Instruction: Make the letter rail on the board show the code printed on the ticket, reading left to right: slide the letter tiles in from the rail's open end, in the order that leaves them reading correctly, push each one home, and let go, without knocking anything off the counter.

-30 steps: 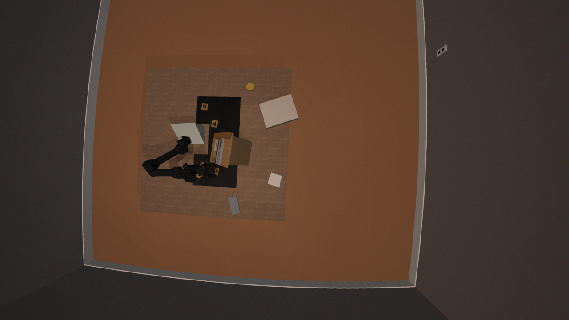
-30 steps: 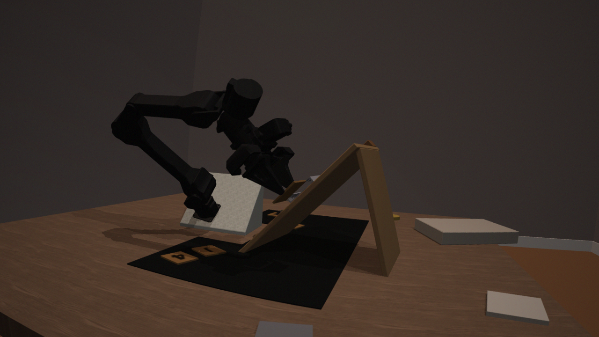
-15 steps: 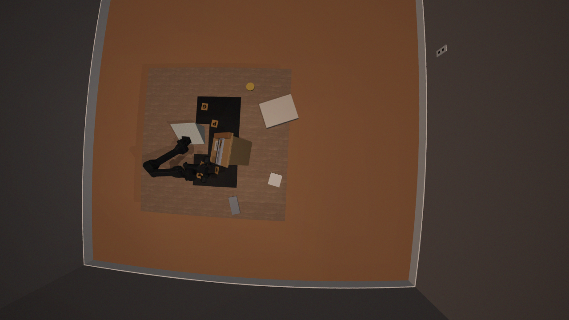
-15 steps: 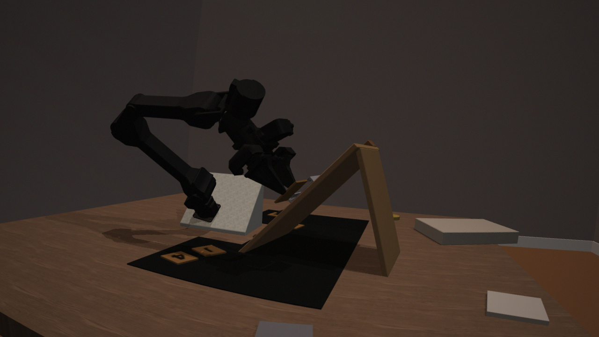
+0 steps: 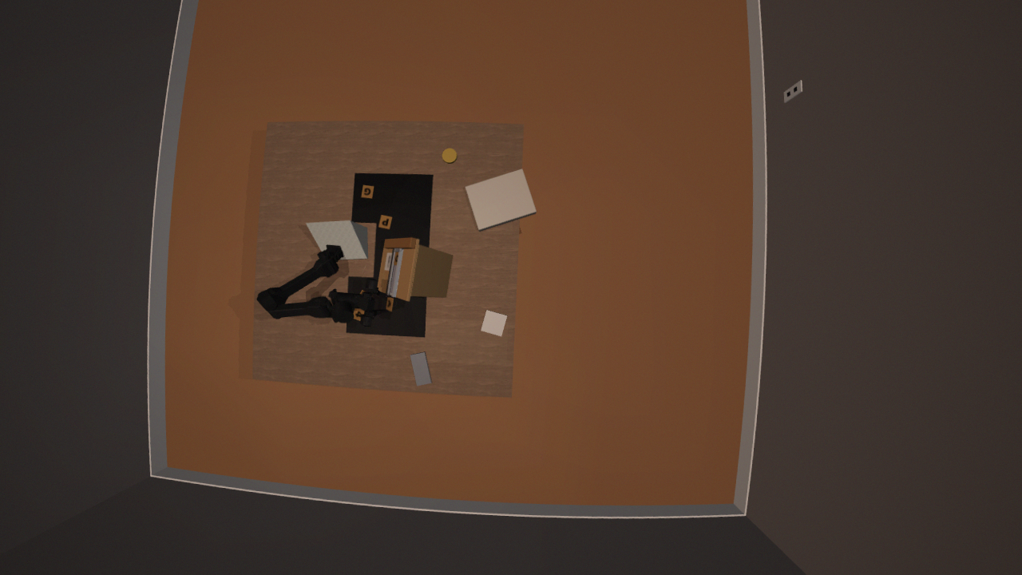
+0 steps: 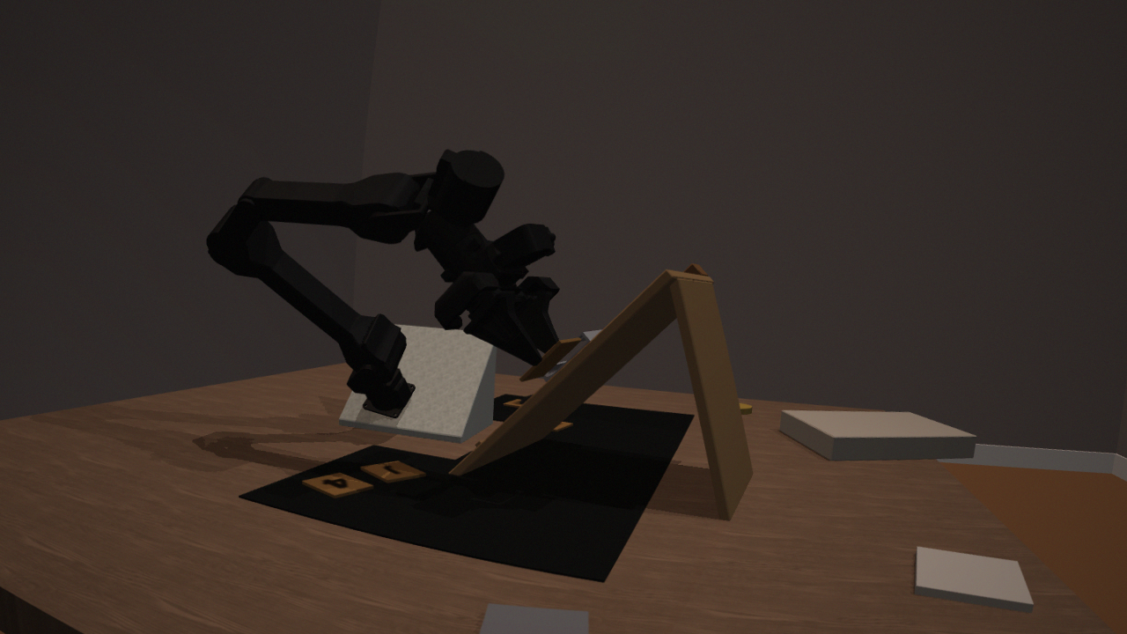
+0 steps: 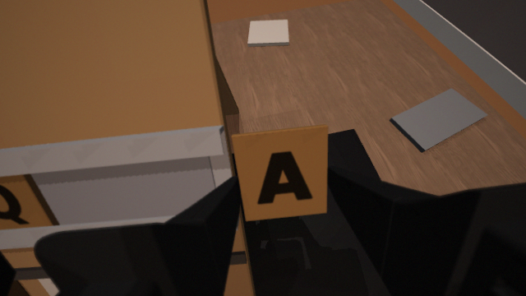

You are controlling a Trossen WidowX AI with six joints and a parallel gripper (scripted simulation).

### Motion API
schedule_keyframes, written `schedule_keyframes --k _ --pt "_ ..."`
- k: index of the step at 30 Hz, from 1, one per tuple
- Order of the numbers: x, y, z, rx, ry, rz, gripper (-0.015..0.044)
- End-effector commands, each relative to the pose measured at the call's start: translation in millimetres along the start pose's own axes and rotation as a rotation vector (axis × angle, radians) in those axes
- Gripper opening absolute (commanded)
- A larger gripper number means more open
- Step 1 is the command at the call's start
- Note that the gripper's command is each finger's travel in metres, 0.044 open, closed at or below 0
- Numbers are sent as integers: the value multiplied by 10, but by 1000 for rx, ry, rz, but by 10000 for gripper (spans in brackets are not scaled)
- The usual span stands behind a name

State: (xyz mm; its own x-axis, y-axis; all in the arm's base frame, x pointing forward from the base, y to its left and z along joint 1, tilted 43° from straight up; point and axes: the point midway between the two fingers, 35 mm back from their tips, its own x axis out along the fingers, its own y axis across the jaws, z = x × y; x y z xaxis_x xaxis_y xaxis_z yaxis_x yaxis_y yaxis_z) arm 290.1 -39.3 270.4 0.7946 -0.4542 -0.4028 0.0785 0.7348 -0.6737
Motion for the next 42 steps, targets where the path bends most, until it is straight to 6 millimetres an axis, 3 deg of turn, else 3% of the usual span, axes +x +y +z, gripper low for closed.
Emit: schedule_keyframes --k 1,42 --pt "1 24 3 7 -1 -3 0" --pt "7 230 4 7 0 -2 0"
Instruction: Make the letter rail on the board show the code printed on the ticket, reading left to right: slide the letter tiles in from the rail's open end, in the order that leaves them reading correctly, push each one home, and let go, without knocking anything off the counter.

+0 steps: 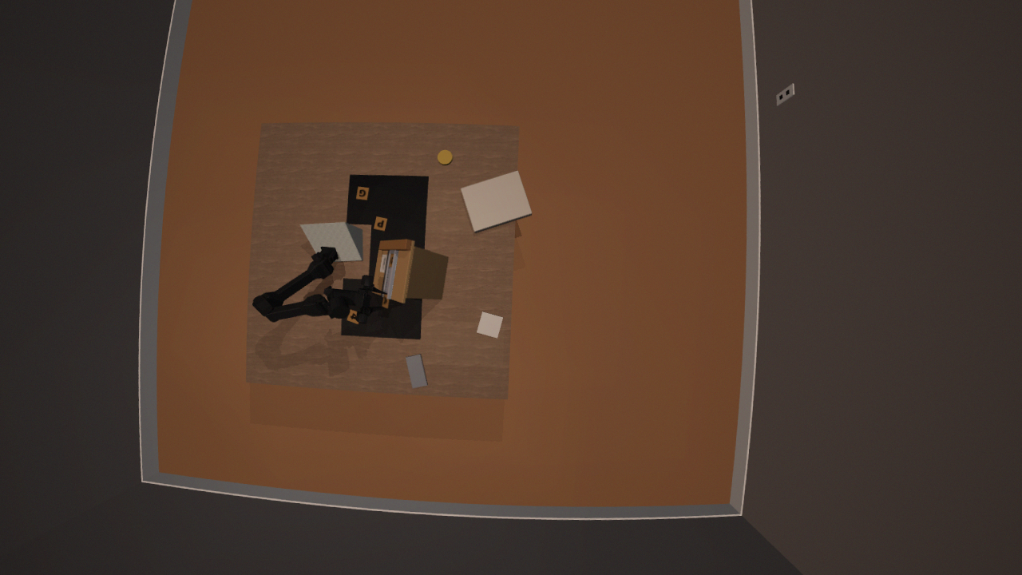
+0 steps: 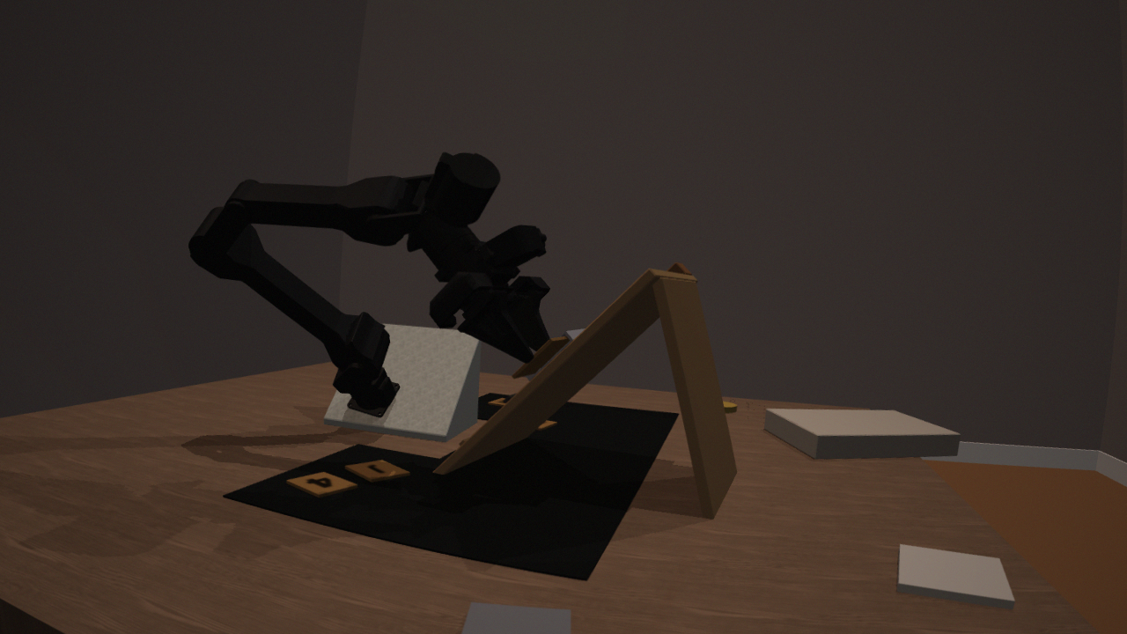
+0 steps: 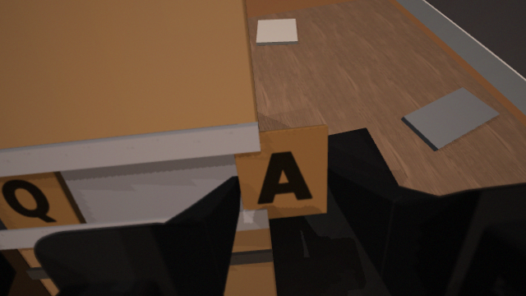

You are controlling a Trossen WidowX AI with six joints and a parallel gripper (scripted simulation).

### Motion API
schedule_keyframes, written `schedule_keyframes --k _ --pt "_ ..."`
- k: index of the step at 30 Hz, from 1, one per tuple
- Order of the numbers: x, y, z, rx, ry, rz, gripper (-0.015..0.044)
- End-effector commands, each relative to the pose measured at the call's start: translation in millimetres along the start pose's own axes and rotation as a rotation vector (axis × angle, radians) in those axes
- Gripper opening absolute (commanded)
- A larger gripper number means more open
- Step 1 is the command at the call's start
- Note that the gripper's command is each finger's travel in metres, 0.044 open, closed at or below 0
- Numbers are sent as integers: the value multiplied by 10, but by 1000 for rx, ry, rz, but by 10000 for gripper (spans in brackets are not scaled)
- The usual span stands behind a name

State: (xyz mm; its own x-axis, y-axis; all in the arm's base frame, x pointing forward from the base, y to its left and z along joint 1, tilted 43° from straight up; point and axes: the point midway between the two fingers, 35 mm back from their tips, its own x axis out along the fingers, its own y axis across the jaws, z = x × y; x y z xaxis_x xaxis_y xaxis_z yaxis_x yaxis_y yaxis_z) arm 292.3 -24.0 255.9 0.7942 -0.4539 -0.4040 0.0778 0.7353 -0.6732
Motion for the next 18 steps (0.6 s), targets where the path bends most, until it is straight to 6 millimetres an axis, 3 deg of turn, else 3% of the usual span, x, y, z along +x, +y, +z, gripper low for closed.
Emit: schedule_keyframes --k 1,18 --pt "1 24 3 7 -1 -3 0" --pt "3 109 4 7 -1 -3 0"
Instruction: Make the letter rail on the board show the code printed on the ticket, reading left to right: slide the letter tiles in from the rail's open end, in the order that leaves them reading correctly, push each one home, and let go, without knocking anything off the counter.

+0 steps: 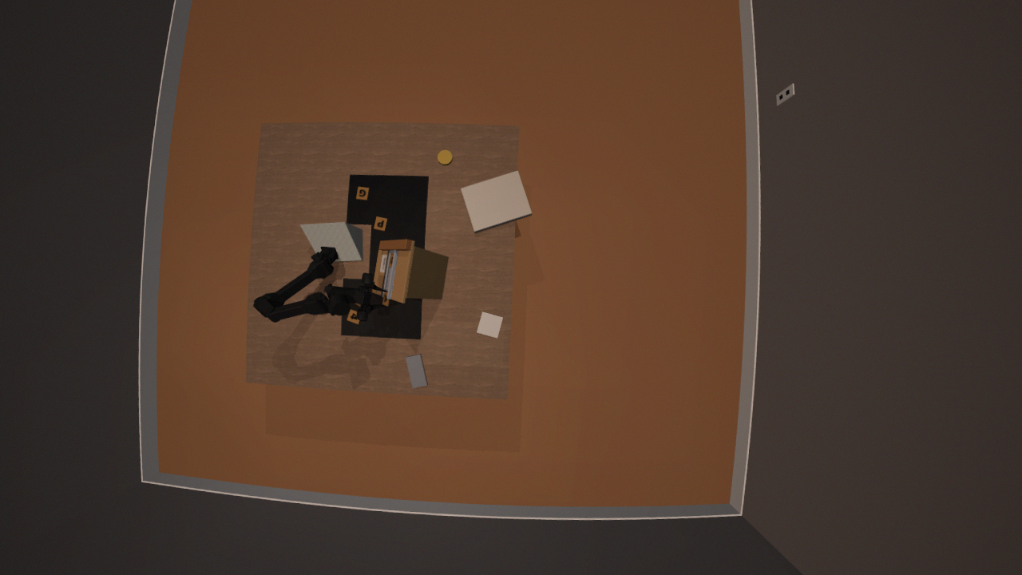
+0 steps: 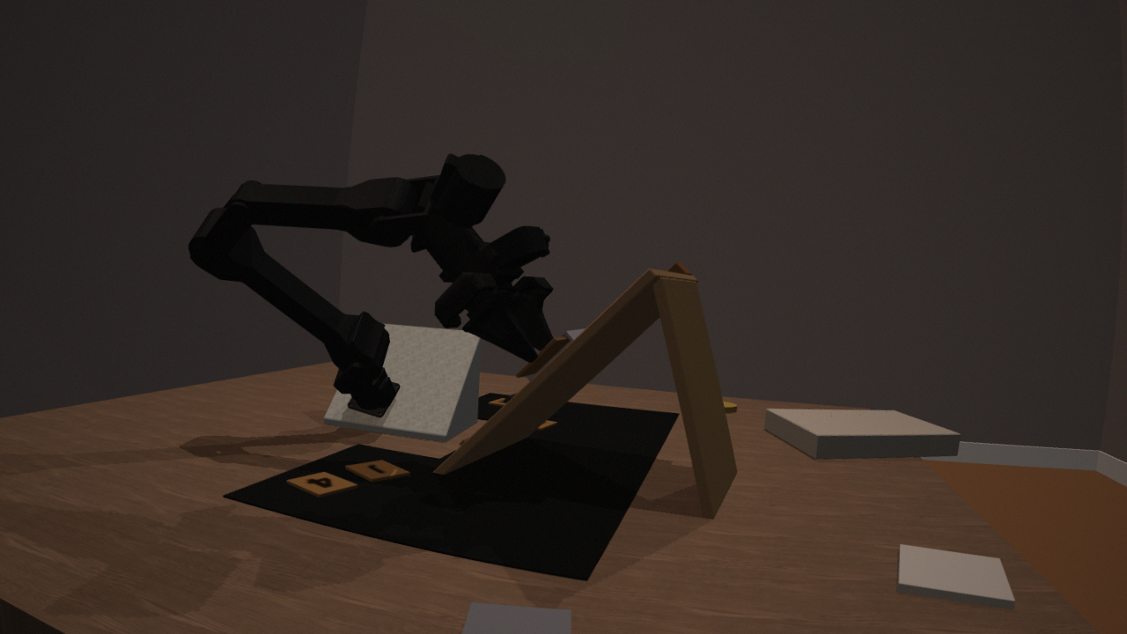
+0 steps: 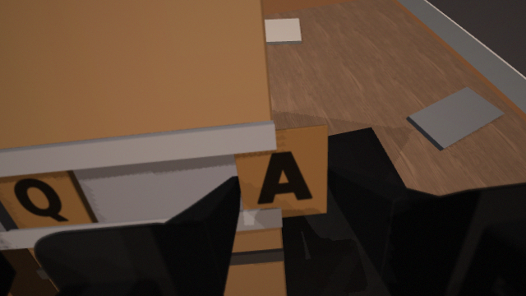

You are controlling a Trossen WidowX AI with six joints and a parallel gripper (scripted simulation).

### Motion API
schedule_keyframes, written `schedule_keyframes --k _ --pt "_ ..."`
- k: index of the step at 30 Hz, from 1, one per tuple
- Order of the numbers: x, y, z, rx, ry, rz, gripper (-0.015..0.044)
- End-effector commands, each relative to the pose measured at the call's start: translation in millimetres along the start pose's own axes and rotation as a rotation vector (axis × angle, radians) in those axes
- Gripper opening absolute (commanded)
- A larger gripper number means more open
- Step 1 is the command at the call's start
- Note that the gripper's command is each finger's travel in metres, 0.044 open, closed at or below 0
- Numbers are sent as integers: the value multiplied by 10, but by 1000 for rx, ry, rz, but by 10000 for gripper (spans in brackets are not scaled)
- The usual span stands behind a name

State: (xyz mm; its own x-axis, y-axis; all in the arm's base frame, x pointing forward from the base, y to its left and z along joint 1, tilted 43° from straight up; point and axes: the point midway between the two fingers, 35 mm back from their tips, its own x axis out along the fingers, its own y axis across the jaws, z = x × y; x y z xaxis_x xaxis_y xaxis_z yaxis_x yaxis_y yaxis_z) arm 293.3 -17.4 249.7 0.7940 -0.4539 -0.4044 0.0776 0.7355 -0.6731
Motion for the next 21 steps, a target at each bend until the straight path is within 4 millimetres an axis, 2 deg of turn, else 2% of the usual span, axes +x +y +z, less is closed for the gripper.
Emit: schedule_keyframes --k 1,21 --pt "0 24 3 7 -1 -3 0" --pt "3 124 4 7 -1 -3 0"
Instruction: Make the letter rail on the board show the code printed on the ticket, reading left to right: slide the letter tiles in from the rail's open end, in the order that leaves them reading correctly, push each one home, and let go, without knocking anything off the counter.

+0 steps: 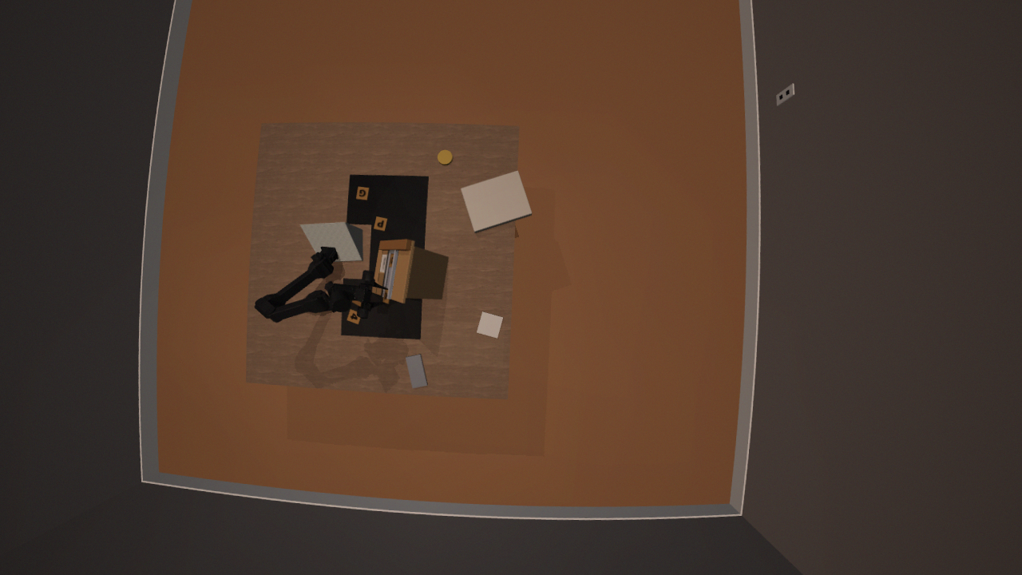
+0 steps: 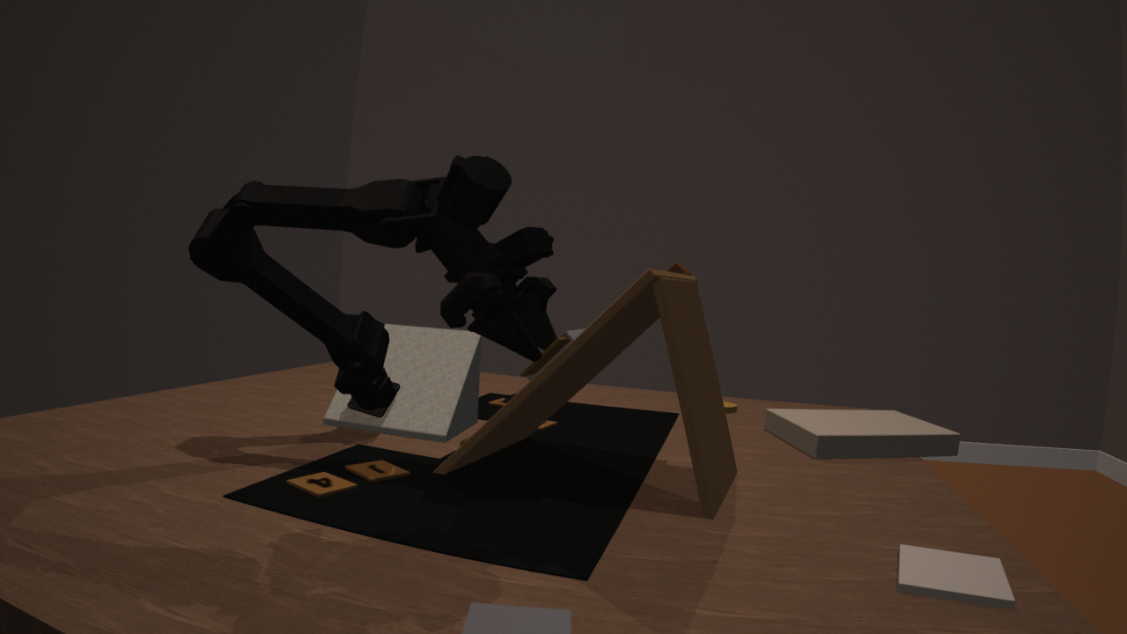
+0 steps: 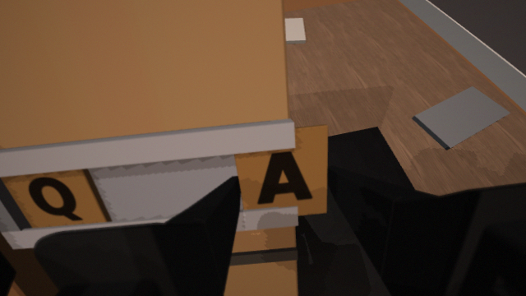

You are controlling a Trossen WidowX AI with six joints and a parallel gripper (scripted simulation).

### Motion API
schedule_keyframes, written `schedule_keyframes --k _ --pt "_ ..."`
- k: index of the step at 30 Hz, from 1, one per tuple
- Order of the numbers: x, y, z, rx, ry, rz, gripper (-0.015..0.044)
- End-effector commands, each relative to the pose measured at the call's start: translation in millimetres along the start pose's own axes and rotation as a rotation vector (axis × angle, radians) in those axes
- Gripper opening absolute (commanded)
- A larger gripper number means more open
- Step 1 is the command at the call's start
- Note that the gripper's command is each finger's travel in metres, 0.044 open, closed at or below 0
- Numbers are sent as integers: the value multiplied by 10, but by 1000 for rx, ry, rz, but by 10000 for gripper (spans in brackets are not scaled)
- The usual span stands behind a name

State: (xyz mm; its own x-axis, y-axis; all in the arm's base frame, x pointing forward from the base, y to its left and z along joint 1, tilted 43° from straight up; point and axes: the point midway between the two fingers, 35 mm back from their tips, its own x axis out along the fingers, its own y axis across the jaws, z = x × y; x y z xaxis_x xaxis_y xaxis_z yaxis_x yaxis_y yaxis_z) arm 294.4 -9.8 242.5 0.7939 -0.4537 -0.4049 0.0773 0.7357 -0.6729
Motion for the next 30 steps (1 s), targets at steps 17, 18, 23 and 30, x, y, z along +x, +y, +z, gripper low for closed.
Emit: schedule_keyframes --k 17,18,23,30 --pt "2 103 4 7 -1 -3 0" --pt "2 102 3 7 -1 -3 0" --pt "2 113 2 7 -1 -3 0" --pt "3 155 1 7 -1 -3 0"
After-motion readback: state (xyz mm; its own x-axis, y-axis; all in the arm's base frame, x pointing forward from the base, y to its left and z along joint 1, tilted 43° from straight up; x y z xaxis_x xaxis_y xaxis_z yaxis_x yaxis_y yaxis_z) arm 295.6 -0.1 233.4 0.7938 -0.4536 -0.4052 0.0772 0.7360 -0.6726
